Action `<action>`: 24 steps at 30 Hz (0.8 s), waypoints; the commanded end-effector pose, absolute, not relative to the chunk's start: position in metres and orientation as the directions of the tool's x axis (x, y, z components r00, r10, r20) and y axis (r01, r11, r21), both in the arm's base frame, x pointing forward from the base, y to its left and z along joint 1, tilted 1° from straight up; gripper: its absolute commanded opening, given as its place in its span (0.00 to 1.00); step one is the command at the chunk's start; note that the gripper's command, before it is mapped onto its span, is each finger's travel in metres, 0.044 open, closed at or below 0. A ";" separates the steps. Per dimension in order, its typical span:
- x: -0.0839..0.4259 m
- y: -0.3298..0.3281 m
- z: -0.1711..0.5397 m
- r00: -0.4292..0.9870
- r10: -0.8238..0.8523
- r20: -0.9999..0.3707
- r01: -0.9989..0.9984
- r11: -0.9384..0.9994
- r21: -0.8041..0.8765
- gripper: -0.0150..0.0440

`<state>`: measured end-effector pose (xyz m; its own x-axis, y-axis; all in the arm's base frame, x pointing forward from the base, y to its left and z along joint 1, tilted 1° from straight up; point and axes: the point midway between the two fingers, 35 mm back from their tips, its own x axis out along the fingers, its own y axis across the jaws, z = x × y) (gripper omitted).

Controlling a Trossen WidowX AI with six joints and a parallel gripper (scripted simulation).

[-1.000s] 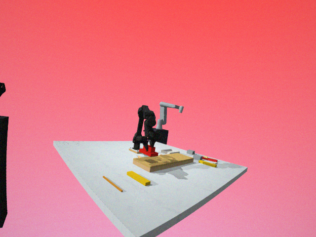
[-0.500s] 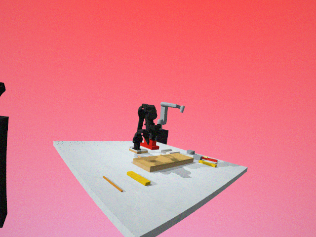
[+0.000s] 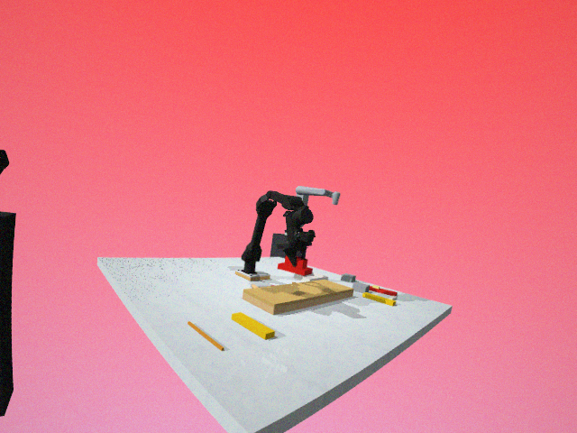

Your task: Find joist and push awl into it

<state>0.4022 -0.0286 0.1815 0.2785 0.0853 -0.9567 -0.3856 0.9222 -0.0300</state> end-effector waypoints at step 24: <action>0.359 0.153 0.172 0.214 0.205 -0.955 -0.759 0.651 -0.030 0.25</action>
<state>0.3680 0.1344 0.1690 0.2116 0.1889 -0.9589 -0.7267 0.6864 -0.0252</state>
